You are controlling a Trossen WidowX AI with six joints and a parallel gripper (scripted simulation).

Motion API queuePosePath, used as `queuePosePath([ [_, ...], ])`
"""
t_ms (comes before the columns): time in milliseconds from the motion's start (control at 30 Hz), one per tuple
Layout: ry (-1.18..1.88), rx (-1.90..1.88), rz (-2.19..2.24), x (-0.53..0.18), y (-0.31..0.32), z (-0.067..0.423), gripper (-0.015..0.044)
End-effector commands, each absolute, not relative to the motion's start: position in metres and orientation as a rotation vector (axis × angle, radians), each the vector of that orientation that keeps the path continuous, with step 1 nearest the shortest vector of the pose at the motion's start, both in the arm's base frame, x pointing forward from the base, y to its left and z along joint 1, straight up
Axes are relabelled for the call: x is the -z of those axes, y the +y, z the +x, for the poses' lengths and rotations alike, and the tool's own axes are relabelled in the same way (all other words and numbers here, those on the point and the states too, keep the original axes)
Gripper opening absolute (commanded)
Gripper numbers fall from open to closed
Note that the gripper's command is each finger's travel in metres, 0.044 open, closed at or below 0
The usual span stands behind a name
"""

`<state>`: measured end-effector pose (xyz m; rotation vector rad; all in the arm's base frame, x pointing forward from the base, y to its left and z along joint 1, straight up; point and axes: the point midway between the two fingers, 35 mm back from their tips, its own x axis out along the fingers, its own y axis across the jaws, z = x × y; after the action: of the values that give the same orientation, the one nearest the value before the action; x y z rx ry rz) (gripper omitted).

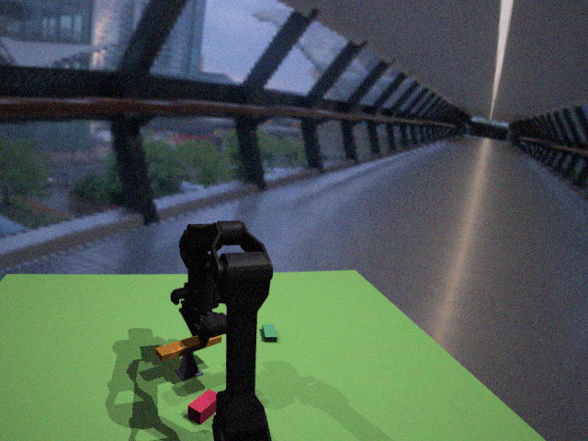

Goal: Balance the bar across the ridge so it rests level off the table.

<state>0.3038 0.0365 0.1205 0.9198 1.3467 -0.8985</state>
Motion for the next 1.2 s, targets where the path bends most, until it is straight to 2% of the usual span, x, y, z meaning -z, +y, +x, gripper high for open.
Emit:
queuePosePath([
  [0, 1.348, 0.895, 0.926, -0.1203, 0.0373, 0.3040, 0.0000],
  [1167, 1.348, 0.895, 0.926, -0.1174, 0.0374, 0.3040, 0.0000],
])
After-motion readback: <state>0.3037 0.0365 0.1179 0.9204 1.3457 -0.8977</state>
